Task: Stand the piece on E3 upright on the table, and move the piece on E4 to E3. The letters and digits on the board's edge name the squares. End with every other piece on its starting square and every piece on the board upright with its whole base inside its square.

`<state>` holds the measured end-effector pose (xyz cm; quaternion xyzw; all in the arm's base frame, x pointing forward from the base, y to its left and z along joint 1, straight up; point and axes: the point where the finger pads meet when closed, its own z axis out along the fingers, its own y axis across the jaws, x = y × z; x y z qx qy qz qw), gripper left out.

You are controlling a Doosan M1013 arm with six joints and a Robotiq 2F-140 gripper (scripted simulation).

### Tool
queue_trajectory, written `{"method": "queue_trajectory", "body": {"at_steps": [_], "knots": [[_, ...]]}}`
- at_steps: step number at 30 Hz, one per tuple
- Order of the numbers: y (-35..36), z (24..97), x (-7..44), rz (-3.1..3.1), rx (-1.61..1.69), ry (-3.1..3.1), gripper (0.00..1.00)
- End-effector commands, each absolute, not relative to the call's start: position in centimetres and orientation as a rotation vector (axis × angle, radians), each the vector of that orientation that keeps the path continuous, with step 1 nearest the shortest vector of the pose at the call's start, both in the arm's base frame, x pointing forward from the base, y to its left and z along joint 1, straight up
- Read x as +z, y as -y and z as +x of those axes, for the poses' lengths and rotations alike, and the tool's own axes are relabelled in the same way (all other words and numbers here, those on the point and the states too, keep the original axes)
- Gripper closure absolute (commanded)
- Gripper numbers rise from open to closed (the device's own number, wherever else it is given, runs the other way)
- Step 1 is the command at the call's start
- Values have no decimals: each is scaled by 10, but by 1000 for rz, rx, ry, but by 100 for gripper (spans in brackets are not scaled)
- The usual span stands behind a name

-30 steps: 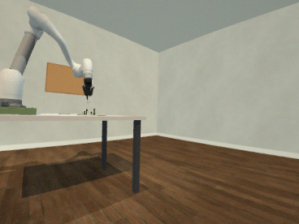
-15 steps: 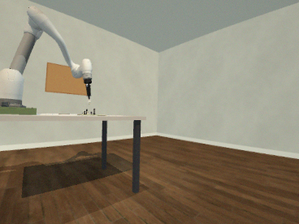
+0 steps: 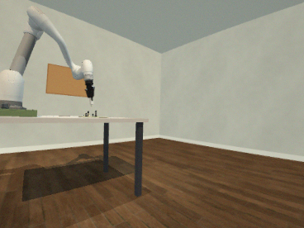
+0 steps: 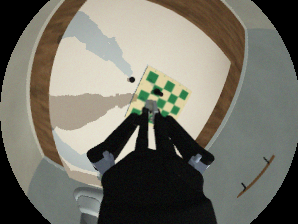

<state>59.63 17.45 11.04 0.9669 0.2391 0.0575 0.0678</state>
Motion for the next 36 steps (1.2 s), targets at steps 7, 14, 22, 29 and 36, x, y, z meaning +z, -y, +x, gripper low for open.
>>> {"method": "queue_trajectory", "body": {"at_steps": [7,14,22,29,36], "knots": [[-174,597,110,2601,100,-1571,100],[-174,597,110,2315,45,-2023,100],[-174,597,110,2093,4,-2340,100],[-174,597,107,2085,4,-2348,100],[-174,597,84,2082,5,-2350,100]]}}
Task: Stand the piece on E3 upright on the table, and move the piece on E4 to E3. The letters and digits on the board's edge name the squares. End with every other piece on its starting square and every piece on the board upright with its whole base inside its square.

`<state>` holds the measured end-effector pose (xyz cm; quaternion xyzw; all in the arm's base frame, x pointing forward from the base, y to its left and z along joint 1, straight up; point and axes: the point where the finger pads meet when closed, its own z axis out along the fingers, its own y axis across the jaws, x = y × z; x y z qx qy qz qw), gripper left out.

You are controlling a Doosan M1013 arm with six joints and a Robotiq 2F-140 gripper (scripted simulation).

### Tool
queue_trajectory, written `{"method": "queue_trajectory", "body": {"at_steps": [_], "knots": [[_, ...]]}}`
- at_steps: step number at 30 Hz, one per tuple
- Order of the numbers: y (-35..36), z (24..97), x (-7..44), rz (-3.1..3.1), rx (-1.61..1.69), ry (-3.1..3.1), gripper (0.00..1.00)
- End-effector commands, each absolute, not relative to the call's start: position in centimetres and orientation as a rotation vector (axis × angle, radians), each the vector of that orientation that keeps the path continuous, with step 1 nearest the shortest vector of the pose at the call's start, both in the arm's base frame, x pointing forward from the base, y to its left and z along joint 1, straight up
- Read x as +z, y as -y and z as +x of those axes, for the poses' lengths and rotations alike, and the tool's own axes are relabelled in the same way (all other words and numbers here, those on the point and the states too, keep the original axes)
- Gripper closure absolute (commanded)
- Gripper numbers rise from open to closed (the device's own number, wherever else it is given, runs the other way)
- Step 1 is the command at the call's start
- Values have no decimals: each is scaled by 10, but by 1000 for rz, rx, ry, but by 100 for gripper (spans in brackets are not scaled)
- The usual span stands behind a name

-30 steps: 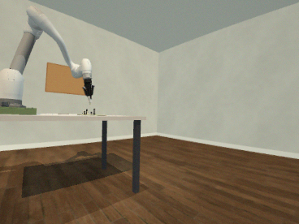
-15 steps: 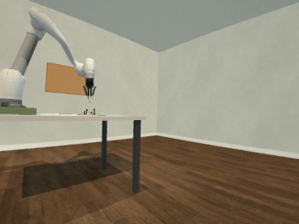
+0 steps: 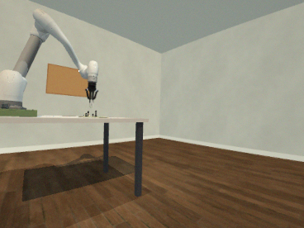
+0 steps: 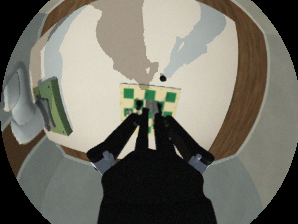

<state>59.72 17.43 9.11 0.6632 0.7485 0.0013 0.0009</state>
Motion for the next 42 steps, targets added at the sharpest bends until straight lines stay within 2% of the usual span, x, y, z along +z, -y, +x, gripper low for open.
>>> {"method": "queue_trajectory", "body": {"at_steps": [1,18,42], "knots": [[-174,597,79,2082,5,-2350,100],[-174,598,17,2082,5,-2350,100],[-174,598,12,2082,5,-2350,100]]}}
